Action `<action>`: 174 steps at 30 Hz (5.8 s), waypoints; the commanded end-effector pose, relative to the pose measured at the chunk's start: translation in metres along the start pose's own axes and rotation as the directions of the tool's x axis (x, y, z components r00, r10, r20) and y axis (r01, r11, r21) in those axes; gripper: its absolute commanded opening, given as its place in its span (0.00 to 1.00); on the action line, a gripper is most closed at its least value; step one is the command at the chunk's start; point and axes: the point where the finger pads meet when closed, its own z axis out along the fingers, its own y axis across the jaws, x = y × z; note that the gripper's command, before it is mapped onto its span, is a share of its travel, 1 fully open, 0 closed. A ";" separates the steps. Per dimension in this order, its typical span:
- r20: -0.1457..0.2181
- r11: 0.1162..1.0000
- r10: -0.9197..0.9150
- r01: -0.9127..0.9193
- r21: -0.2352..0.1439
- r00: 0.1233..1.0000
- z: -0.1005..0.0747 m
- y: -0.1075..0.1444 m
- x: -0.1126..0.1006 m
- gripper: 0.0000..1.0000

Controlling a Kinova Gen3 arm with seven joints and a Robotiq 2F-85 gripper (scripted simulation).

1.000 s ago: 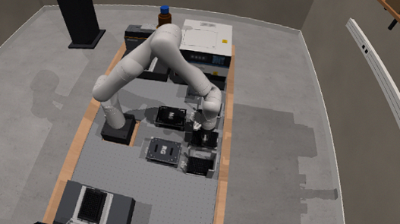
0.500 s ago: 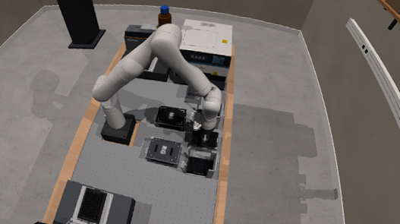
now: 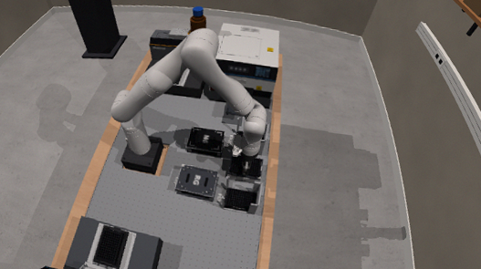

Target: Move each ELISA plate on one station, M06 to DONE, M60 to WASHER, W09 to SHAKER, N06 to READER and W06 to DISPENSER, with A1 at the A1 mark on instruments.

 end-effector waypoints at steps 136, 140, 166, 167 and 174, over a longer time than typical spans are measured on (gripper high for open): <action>0.002 1.000 0.000 0.000 0.000 1.000 -0.123 0.000 0.000 0.94; 0.002 1.000 0.000 0.000 0.000 1.000 -0.126 0.000 0.000 0.94; 0.002 1.000 0.000 0.000 0.000 1.000 -0.148 0.000 0.000 0.94; 0.002 1.000 0.000 0.000 0.000 1.000 -0.148 0.000 0.000 0.94; 0.002 0.998 -0.058 0.058 0.000 0.998 -0.149 0.016 0.004 0.94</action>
